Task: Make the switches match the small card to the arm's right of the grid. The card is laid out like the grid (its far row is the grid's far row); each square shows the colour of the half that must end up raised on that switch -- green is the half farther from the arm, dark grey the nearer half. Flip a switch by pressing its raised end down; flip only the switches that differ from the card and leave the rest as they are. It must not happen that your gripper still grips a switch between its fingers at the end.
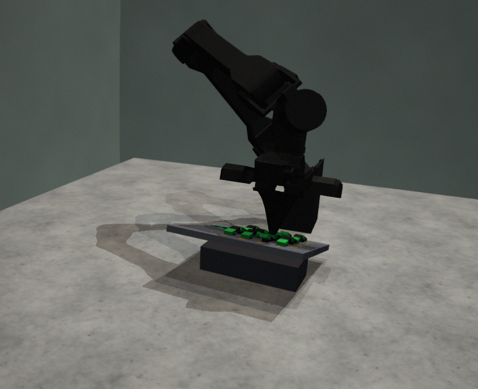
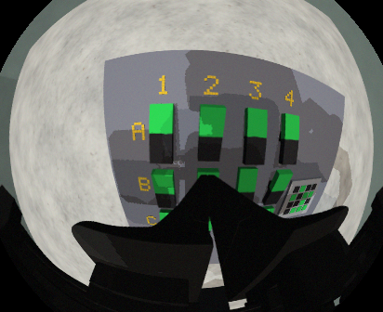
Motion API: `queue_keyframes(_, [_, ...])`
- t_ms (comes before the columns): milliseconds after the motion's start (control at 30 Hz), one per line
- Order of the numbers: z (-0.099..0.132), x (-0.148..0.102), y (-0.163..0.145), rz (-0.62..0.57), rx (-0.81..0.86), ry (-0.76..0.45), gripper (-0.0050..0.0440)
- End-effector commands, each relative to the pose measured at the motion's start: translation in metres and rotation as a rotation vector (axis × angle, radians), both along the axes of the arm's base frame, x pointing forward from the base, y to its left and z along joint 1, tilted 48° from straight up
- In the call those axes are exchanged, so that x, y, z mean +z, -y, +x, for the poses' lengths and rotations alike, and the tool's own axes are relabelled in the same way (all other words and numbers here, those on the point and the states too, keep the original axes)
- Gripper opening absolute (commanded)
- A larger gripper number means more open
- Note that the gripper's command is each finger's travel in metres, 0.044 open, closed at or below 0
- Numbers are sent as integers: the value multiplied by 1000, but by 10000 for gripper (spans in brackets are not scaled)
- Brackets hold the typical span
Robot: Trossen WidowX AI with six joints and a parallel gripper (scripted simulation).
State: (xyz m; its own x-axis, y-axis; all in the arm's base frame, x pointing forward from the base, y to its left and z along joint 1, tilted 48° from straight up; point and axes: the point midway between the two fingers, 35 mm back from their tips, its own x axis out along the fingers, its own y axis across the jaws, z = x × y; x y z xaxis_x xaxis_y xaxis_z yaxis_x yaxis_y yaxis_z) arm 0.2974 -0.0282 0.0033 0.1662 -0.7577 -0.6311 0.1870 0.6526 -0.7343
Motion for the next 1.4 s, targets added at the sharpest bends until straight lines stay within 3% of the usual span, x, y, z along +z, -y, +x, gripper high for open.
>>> queue_keyframes(0, [-1, -1, 1, -7, 1, -5, 0])
queue_keyframes(267, [0, 1, -1, 0, 0, -1, 0])
queue_keyframes(400, [-8, 31, -41, 1, 16, 28, 0])
queue_keyframes(567, [-14, 39, -48, -11, 20, 12, 0])
queue_keyframes(767, [-37, 55, -29, -11, 20, 12, 0])
queue_keyframes(867, [-37, 54, -27, -11, 21, 13, 0])
queue_keyframes(1000, [-32, 34, -4, -15, 39, 28, 0])
queue_keyframes(1367, [-30, 27, 6, -17, 39, 30, 0])
